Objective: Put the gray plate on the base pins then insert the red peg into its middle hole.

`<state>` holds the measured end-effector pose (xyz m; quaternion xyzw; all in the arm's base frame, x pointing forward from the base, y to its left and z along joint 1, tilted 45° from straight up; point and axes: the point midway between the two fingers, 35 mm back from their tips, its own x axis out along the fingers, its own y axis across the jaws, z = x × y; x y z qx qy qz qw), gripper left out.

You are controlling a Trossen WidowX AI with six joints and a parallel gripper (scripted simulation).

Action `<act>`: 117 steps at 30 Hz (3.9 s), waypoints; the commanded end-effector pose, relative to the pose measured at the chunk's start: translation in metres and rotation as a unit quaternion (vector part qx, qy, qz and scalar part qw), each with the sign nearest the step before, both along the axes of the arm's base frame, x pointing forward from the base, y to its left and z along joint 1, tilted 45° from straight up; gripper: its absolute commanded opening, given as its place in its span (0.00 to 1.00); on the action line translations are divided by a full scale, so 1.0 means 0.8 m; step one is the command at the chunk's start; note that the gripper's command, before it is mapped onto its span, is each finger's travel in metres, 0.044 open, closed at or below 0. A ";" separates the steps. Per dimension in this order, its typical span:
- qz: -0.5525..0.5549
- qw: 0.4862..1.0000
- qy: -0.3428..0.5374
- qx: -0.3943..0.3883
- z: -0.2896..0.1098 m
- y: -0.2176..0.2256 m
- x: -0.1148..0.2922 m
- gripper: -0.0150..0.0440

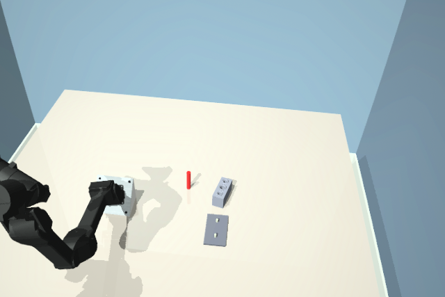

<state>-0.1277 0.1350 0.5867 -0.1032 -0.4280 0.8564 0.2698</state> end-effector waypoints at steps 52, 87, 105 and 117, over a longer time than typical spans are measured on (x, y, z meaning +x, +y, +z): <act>-0.647 0.408 0.012 -0.644 -0.507 0.206 0.527 1.00; -0.591 -0.018 -0.107 -0.799 -0.748 -0.105 0.623 1.00; -0.591 -0.018 -0.107 -0.799 -0.772 -0.133 0.621 1.00; -0.591 -0.018 -0.107 -0.799 -0.789 -0.151 0.619 1.00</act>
